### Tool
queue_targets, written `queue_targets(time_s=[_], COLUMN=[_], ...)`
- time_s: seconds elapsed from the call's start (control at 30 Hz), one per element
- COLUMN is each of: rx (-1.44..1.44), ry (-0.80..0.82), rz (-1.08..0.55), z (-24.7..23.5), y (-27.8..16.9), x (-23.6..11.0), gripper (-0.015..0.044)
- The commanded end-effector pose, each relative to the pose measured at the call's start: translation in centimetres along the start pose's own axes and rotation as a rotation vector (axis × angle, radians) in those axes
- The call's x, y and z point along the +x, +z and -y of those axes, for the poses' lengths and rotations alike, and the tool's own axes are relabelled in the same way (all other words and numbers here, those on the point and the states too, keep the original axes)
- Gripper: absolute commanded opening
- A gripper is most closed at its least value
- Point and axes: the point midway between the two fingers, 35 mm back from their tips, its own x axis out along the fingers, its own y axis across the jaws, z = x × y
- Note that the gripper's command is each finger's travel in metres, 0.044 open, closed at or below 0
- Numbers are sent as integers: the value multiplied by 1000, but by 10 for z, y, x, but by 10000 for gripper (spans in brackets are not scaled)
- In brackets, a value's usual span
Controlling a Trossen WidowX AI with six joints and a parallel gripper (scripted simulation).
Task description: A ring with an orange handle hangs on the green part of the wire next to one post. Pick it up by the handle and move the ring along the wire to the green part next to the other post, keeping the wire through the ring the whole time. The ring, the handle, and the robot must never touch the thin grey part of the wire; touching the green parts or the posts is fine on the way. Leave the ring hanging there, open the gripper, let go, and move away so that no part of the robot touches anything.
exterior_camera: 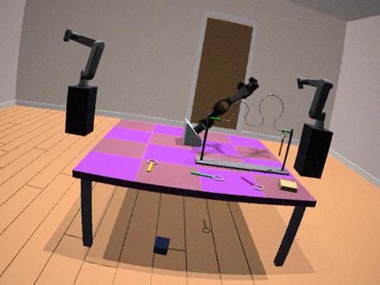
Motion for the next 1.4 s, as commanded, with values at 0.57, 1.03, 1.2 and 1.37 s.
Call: queue_targets(time_s=[0.57,1.03,1.2,1.37], rx=[579,745,738,688], ry=[19,-487,-734,-1011], rz=[-899,-1548,-1697,-1802], z=[-93,-141,-151,-158], y=[-172,-307,-339,-363], x=[36,-65,-114,-168], gripper=[160,160,160,160])
